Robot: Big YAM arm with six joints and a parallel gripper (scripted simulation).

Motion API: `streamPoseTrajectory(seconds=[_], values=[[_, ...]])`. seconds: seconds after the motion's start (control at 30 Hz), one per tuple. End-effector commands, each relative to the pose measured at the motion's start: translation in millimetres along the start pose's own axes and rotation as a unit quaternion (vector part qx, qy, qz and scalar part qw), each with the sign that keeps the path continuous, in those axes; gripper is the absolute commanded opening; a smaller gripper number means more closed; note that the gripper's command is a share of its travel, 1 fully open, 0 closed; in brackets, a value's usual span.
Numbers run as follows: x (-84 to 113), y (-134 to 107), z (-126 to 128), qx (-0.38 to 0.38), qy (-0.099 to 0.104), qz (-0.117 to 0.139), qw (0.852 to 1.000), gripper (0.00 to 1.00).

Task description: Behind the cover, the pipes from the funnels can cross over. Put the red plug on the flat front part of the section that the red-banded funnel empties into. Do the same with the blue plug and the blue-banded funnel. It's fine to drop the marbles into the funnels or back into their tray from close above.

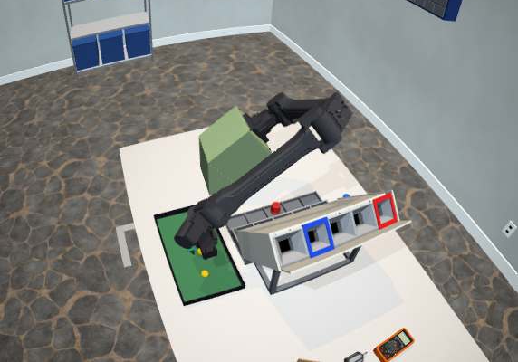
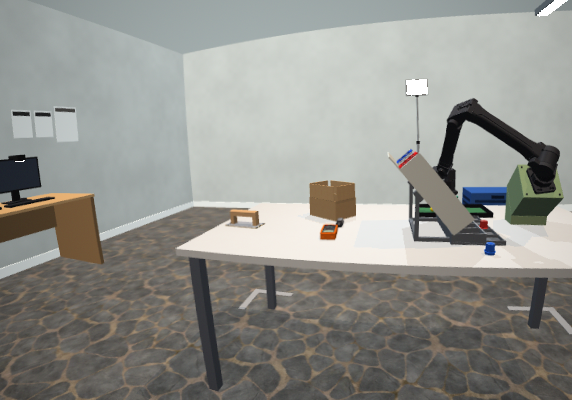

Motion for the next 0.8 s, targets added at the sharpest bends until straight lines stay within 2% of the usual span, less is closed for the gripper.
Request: streamPoseTrajectory(seconds=[0.0,0.27,0.77], values=[[-16.3,-8.7,1.0,-0.013,0.006,0.009,1.000,0.56],[-23.6,-8.4,1.3,-0.013,0.005,0.009,1.000,0.56],[-21.1,-10.5,-0.2,-0.018,0.006,0.007,1.000,0.56]])
Point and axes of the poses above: the point where the finger pads meet when closed, its own x axis back along the fingers, its own z axis across the jaws, y = z × x, the point moved 10 cm from there along x, back along the fingers, and after that the axes turned 2 degrees about x, right-handed, at the moved point
